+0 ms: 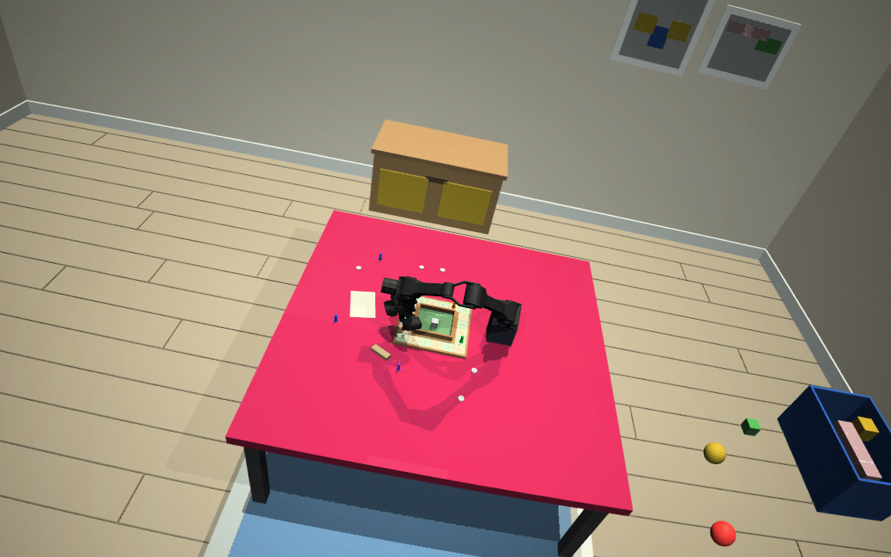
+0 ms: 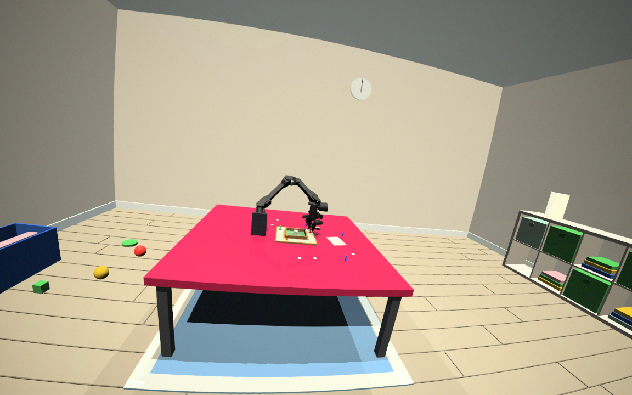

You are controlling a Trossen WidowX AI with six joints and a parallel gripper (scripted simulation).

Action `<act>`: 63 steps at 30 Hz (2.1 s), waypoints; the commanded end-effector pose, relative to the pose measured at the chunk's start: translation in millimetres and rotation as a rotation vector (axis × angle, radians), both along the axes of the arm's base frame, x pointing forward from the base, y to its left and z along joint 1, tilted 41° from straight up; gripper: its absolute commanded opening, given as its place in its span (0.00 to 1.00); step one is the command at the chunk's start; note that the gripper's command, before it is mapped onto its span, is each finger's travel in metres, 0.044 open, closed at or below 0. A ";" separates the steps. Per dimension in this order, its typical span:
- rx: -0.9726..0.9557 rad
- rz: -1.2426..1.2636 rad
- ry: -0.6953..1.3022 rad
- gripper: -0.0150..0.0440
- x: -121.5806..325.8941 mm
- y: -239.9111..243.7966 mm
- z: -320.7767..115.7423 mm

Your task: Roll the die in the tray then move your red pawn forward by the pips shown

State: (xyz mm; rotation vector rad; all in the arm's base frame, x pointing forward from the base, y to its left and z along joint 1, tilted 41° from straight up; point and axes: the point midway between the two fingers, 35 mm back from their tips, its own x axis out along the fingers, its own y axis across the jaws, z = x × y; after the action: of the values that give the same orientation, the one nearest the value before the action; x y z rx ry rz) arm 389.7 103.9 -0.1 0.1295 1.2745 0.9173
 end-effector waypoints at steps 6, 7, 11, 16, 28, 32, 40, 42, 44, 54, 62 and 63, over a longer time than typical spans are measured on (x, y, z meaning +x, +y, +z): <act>0.004 -0.001 0.015 0.50 -3.2 6.4 -9.5; 0.004 -0.001 0.015 0.46 -3.2 6.4 -9.5; 0.004 -0.001 0.015 0.35 -3.2 6.4 -9.5; 0.004 -0.001 0.015 0.29 -3.2 6.4 -9.5; -0.003 -0.002 0.015 0.25 2.2 -32.3 34.3; -0.003 -0.001 0.015 0.25 0.7 -52.8 59.3; -0.001 -0.001 0.016 0.25 -5.1 -74.4 88.3; -0.001 -0.001 0.016 0.25 -8.9 -71.9 89.5; -0.002 -0.001 0.016 0.25 -14.7 -68.1 91.2; -0.012 -0.015 0.028 0.25 -44.8 -52.3 96.1; -0.021 -0.028 0.038 0.25 -70.5 -41.3 97.1; -0.020 -0.027 0.037 0.25 -73.9 -39.7 97.1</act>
State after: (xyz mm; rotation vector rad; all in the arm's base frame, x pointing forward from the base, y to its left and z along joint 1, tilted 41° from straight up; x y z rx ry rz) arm 325.0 60.1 96.6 0.1493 1.3106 0.8850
